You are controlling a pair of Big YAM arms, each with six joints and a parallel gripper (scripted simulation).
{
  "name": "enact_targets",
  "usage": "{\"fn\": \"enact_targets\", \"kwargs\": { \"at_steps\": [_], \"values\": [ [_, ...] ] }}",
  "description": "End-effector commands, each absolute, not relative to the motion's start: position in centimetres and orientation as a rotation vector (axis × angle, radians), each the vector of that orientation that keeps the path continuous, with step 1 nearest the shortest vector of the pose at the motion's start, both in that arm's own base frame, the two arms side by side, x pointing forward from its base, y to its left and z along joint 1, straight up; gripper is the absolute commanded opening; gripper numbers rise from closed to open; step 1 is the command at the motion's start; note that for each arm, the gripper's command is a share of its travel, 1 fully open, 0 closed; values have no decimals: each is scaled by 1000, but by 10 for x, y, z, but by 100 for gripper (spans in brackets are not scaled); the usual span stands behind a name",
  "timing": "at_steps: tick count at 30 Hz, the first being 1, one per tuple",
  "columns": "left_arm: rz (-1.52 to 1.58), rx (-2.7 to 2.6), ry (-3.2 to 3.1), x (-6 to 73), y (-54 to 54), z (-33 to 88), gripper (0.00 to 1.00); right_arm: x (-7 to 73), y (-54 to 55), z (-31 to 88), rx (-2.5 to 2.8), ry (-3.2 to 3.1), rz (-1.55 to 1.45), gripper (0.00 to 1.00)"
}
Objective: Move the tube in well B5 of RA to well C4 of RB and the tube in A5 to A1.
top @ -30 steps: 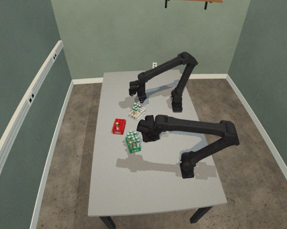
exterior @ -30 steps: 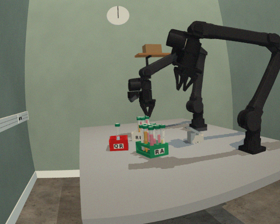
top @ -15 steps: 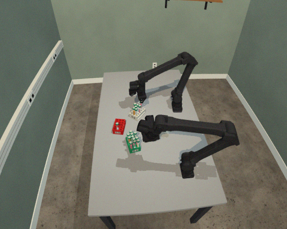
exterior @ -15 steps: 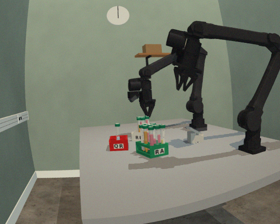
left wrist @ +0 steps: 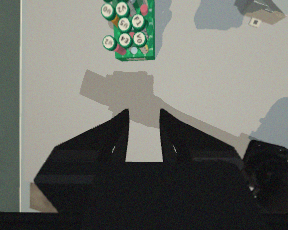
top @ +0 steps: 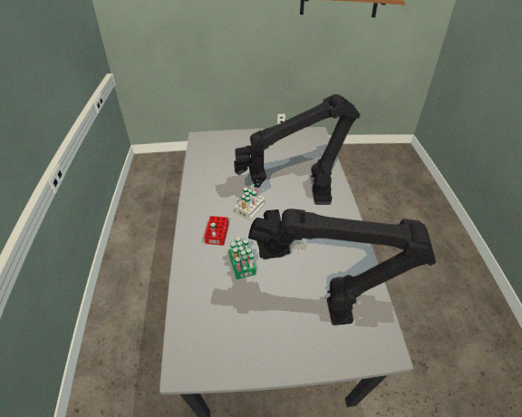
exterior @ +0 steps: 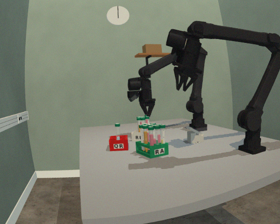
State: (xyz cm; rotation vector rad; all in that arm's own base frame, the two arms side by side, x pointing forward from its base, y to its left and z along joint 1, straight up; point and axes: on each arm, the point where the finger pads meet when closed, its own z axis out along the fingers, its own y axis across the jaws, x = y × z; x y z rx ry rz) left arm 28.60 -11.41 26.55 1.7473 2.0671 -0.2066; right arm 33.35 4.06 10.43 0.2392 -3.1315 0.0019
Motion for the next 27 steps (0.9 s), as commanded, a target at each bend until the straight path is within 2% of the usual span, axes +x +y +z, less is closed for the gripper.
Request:
{"fn": "enact_targets", "kwargs": {
  "at_steps": [1, 27],
  "values": [
    [-181, 1734, 2038, 293, -115, 281, 30, 354, 49, 128, 253, -3181, -7, 0],
    [-181, 1734, 2038, 293, -115, 281, 30, 353, 49, 147, 253, -3197, -8, 0]
  ]
}}
